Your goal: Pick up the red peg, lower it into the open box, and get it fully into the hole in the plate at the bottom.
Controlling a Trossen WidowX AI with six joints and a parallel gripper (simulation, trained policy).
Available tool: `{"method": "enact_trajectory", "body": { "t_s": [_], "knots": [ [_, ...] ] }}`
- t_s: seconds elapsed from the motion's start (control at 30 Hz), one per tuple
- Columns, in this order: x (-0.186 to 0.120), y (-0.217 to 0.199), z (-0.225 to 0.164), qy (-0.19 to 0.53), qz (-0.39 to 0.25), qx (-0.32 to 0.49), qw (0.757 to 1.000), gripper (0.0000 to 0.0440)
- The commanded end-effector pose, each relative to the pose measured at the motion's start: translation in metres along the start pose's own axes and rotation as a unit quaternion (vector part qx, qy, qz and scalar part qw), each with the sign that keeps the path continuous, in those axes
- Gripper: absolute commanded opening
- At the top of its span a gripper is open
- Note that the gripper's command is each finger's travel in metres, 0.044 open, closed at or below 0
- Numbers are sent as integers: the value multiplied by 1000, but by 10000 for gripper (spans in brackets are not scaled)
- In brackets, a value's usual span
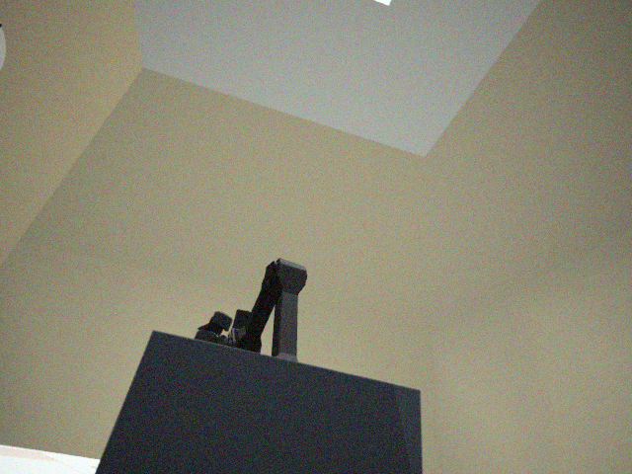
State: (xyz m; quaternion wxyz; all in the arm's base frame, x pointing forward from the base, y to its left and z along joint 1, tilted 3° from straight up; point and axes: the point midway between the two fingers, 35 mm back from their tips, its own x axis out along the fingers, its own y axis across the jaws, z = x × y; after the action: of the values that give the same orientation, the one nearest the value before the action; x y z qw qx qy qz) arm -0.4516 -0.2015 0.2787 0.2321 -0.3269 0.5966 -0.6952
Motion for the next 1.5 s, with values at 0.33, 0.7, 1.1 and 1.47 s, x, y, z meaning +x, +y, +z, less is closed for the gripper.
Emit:
{"method": "enact_trajectory", "body": {
  "t_s": [0.33, 0.7, 1.1, 1.47],
  "knots": [
    [30, 40, 111, -61, 73, 119, 988, 440],
    [28, 79, 245, -97, 185, 255, 944, 440],
    [-30, 112, 391, -103, 330, 348, 871, 440],
    [-123, 120, 494, -99, 445, 366, 811, 440]
  ]
}}
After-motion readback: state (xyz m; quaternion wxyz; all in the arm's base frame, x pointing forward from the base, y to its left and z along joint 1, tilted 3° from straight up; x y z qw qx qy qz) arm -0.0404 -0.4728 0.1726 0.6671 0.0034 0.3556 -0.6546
